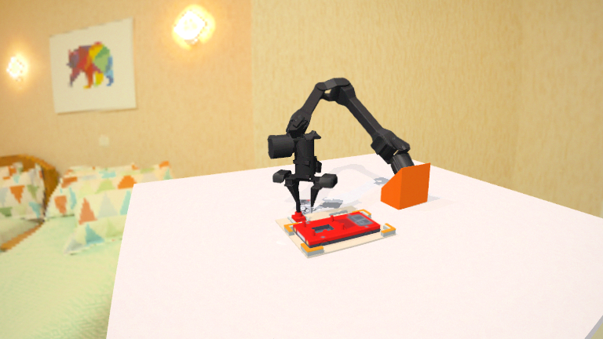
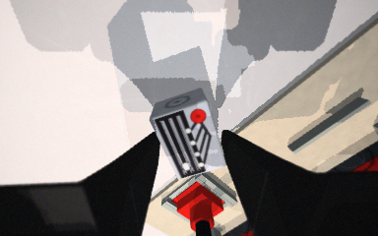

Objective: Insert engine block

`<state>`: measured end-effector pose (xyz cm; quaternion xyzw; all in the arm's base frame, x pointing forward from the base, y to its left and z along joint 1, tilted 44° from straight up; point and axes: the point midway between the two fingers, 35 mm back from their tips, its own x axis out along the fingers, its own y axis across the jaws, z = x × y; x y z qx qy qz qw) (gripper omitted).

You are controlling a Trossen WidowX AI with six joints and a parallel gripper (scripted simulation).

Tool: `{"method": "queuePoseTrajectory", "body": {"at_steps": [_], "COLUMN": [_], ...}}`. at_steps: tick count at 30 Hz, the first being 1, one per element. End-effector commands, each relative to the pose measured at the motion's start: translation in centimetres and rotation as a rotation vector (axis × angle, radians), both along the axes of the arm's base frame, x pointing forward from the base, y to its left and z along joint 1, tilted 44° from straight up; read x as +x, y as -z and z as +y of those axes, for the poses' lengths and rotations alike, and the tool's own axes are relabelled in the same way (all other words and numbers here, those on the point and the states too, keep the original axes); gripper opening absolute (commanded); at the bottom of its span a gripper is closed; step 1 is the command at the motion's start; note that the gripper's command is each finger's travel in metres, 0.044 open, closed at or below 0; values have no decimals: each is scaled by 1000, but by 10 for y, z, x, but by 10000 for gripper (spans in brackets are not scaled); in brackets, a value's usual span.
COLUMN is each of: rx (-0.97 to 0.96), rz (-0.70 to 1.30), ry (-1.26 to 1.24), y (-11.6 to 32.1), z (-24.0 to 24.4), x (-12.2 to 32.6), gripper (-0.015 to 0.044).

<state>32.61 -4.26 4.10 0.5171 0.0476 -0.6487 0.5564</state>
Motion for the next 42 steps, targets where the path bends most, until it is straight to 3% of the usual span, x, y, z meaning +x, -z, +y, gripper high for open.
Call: {"method": "queuePoseTrajectory", "body": {"at_steps": [1, 27, 42], "rx": [-3, -3, 8], "rz": [2, 2, 3], "ry": [-2, -2, -6], "y": [0, 0, -29], "z": [0, 0, 33], "x": [0, 0, -4], "gripper": [0, 0, 0]}}
